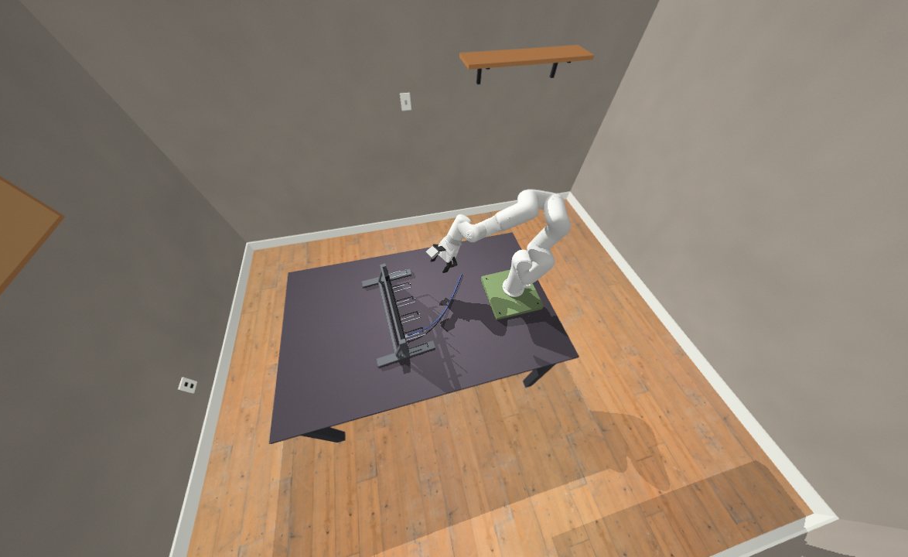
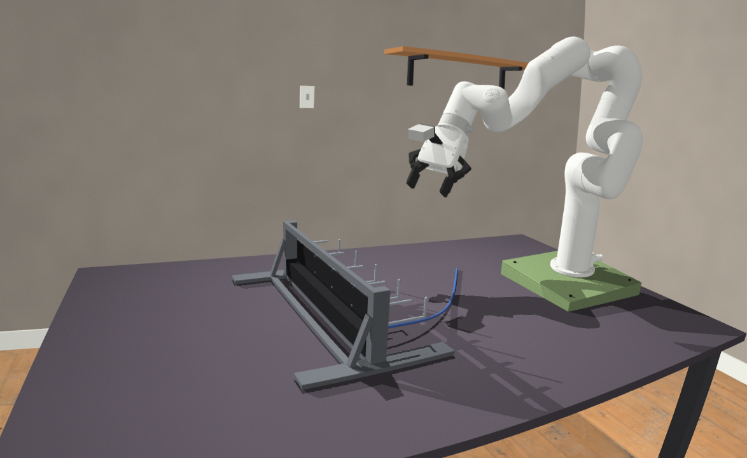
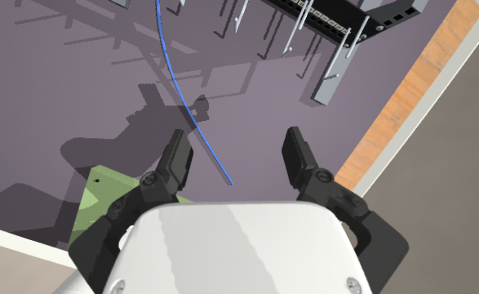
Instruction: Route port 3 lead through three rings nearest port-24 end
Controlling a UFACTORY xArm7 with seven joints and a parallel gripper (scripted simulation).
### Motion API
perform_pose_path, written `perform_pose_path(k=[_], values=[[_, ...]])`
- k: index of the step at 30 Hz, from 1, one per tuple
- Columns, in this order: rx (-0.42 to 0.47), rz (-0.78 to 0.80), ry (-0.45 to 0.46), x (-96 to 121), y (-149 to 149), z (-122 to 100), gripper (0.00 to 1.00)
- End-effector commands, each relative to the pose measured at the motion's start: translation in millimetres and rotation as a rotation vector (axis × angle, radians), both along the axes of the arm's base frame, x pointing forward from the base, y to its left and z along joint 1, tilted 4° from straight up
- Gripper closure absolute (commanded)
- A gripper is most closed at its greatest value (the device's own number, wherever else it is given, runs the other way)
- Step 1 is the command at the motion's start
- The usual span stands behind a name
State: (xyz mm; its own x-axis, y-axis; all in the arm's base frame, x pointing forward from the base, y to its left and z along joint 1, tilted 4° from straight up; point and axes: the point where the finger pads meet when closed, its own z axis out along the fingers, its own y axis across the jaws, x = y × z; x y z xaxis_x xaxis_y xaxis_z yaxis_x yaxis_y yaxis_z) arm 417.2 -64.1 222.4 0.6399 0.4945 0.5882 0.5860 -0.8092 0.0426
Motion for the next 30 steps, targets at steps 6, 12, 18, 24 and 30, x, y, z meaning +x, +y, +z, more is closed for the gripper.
perform_pose_path(k=[6,12,18,24,30], values=[[-0.175,0.261,0.098,-19,25,-29,0.00],[-0.262,0.399,0.152,-33,34,-45,0.00],[-0.360,0.558,0.217,-49,40,-62,0.00],[-0.440,0.689,0.272,-63,41,-75,0.00],[-0.489,0.771,0.308,-71,41,-82,0.00]])
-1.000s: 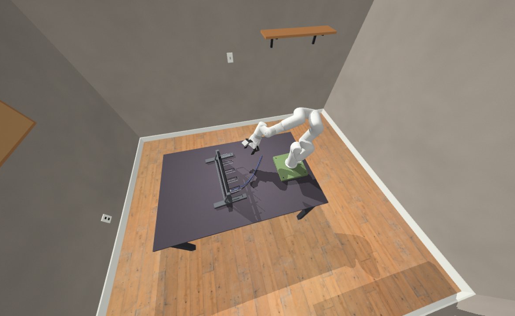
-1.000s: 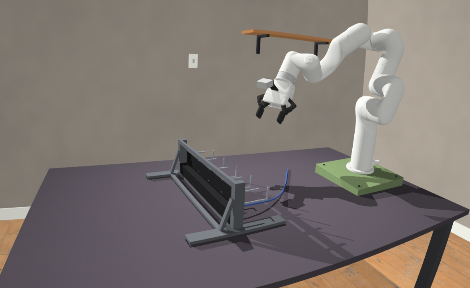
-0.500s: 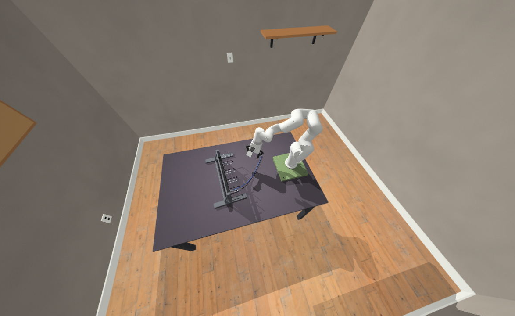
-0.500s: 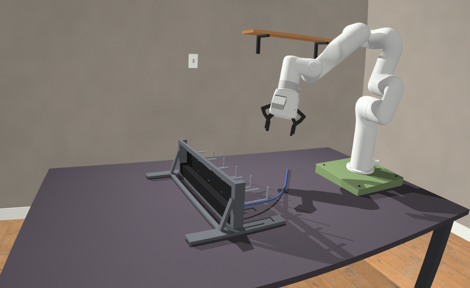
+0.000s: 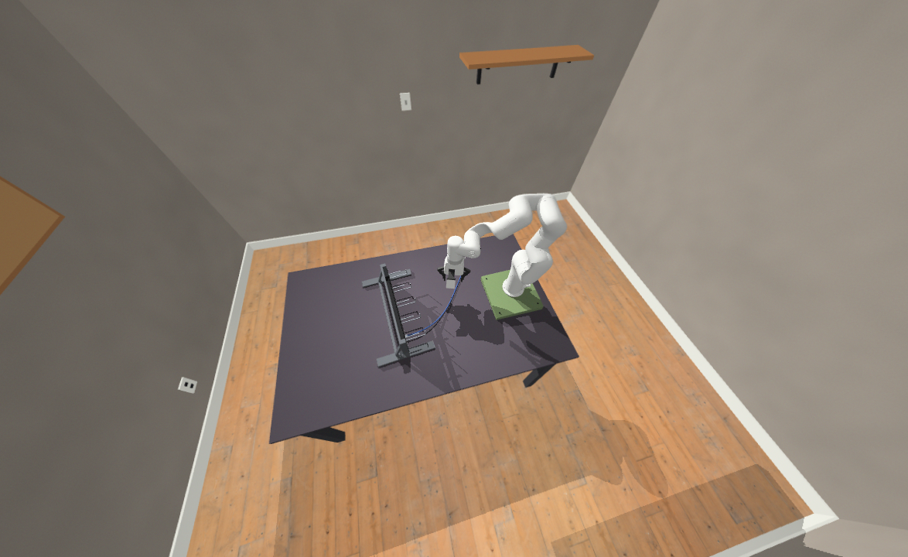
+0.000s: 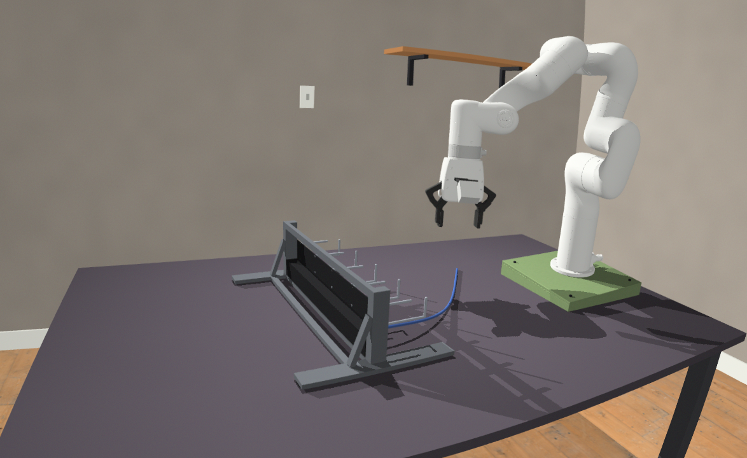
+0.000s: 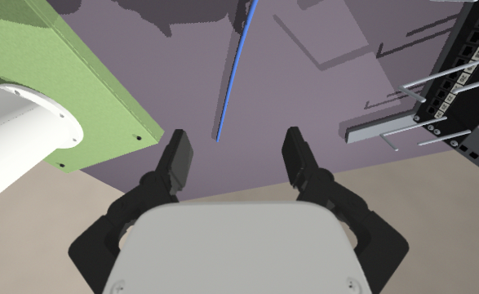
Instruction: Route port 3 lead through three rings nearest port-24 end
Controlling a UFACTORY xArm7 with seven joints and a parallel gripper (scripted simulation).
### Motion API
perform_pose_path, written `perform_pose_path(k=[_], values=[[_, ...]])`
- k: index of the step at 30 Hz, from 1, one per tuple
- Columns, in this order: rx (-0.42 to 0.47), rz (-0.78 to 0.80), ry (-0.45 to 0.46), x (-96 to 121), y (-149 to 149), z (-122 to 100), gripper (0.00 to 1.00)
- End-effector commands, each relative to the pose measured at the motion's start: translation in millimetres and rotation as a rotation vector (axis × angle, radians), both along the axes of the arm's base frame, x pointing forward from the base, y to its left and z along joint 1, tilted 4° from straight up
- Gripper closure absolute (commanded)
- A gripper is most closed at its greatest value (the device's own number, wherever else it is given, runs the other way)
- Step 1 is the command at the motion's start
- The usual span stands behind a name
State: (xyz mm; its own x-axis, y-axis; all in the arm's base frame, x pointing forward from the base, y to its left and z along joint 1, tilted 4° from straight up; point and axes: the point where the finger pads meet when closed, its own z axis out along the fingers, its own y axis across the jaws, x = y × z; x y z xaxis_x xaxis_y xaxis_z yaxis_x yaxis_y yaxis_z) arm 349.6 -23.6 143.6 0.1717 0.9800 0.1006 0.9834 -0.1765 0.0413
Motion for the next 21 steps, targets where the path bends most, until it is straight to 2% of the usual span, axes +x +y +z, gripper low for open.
perform_pose_path(k=[1,3,4,21], values=[[-0.032,0.046,0.018,-3.7,0.4,-3.0,0.00],[-0.032,0.046,0.018,-3.7,0.4,-3.0,0.00],[-0.032,0.046,0.018,-3.7,0.4,-3.0,1.00],[-0.032,0.046,0.018,-3.7,0.4,-3.0,1.00]])
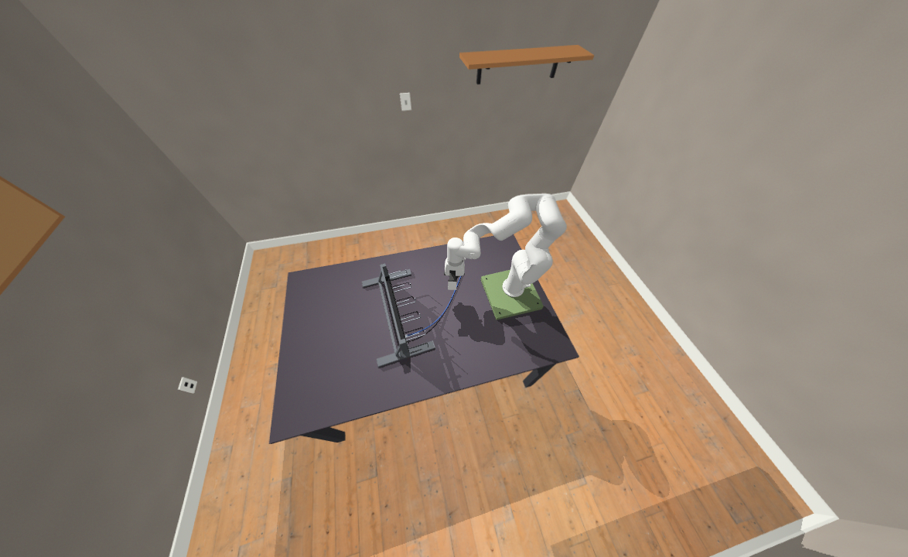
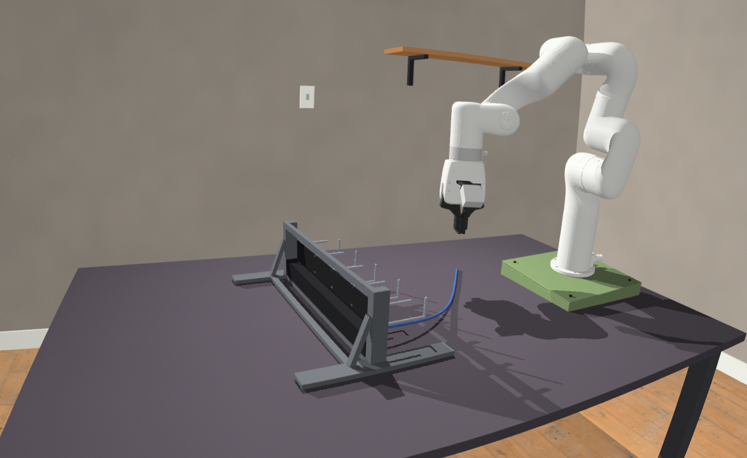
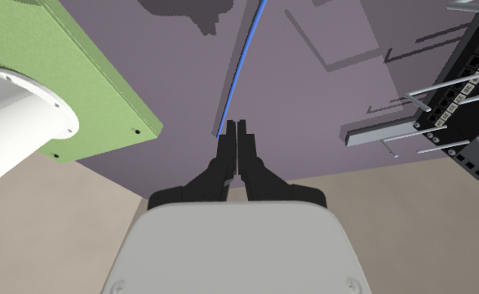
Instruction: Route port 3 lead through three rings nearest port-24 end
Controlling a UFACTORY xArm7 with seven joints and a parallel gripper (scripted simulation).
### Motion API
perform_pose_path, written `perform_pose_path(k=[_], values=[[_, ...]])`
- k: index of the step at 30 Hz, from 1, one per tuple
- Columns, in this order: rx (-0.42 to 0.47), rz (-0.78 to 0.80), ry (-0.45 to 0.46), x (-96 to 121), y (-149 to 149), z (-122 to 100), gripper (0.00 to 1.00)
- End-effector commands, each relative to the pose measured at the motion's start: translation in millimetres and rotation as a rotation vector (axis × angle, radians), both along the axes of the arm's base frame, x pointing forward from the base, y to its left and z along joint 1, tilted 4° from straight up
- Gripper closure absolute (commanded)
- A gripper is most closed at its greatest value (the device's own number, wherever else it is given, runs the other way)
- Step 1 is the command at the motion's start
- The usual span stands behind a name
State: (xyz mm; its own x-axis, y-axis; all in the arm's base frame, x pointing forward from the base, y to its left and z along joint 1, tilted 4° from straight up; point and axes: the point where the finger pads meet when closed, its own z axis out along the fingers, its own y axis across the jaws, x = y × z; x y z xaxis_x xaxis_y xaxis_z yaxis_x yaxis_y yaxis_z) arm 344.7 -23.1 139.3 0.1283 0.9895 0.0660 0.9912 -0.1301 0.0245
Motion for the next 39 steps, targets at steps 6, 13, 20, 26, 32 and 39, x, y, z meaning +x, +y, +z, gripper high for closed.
perform_pose_path(k=[6,13,20,26,32,39], values=[[0.000,0.000,-0.004,1,0,1,1.00],[0.000,0.000,-0.004,1,0,1,1.00],[0.005,-0.138,0.005,-2,-6,1,1.00],[0.010,-0.288,0.015,-5,-12,0,1.00],[0.012,-0.347,0.019,-6,-14,0,0.67],[0.012,-0.347,0.019,-6,-14,0,0.67]])
